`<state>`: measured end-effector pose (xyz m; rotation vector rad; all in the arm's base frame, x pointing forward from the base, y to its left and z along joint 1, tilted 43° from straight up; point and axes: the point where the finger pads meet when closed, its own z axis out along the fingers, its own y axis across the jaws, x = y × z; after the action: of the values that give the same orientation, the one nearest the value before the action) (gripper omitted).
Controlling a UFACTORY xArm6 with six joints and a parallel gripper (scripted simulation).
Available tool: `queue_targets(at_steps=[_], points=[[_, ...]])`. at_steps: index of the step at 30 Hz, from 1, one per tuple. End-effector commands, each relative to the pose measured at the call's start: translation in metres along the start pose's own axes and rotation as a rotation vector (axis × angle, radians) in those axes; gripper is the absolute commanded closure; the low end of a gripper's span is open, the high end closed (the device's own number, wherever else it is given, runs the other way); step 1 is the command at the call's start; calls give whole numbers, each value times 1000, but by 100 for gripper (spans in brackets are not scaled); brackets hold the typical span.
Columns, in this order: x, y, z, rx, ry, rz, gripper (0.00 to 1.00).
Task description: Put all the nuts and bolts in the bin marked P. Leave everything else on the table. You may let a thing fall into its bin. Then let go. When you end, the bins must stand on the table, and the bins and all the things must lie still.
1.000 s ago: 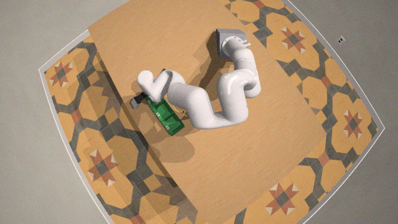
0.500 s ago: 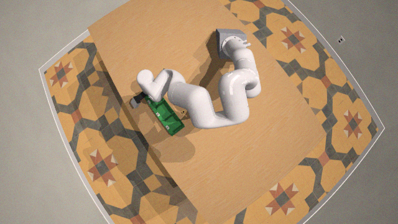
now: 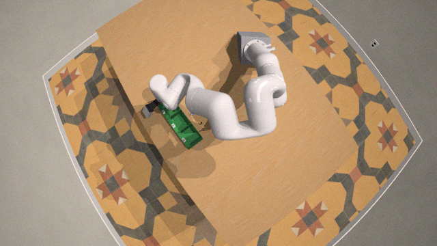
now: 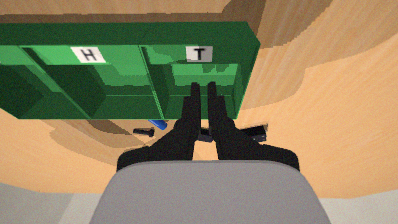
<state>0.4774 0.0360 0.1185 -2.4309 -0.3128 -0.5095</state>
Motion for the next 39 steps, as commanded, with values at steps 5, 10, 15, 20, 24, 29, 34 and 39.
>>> queue_targets(at_steps=[5,10,15,20,24,29,34,39], points=[[1,0,-23,-1,2,-1,93],[1,0,-34,-1,2,-1,93],[1,-10,-34,-1,2,-1,93],[2,-25,-34,-1,2,-1,93],[3,-45,-34,-1,2,-1,93],[4,-70,-34,-1,2,-1,93],[5,-84,-34,-1,2,-1,93],[5,-84,-29,-1,2,-1,93]])
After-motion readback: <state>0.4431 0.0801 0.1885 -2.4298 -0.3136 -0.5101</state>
